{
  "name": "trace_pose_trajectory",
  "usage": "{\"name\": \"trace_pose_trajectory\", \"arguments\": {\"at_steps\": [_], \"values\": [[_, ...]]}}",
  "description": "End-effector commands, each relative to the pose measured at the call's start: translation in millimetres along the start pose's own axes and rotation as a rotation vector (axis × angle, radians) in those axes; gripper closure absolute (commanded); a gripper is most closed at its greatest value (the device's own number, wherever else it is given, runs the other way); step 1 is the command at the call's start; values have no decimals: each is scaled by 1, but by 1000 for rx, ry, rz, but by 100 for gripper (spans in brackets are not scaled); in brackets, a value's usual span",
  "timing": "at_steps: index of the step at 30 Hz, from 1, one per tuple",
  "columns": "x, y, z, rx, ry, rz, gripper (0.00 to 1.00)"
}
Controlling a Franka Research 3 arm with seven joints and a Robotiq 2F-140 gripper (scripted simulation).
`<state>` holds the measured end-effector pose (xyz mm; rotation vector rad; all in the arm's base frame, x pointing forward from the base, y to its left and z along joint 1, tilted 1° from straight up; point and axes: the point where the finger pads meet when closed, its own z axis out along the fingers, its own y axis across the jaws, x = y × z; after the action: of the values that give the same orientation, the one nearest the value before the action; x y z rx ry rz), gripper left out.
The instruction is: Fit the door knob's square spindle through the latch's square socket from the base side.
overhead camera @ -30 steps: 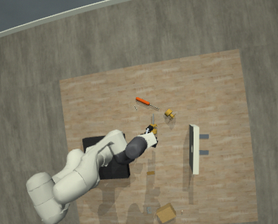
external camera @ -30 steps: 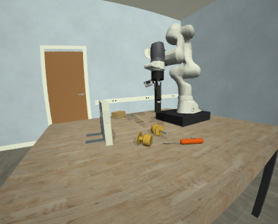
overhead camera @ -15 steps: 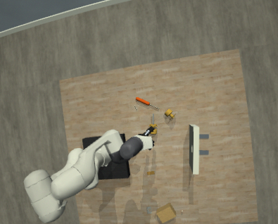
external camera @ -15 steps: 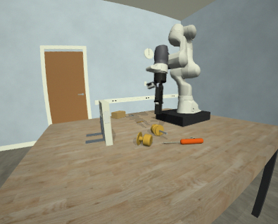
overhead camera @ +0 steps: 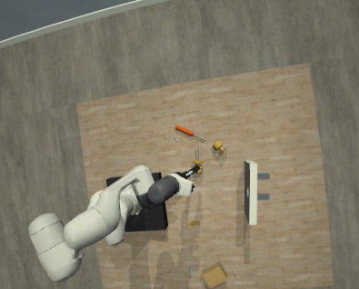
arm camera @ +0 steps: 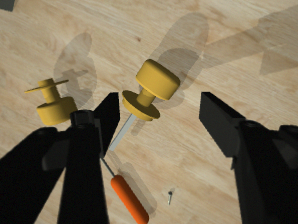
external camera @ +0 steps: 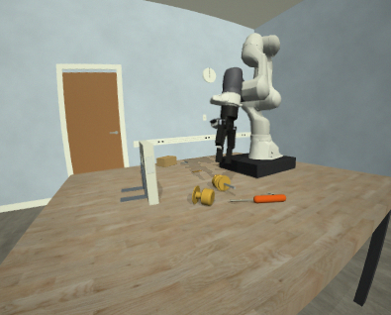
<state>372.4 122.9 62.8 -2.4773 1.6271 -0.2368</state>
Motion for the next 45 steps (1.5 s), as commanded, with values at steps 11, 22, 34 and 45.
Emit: {"name": "trace_pose_trajectory", "arguments": {"at_steps": [11,22,34,45], "values": [[-2,-2,6,54,88,350,43],[-4,3,11,95,130,595,43],[-5,5,17,95,130,595,43],[-3,5,34,95,130,595,43]]}}
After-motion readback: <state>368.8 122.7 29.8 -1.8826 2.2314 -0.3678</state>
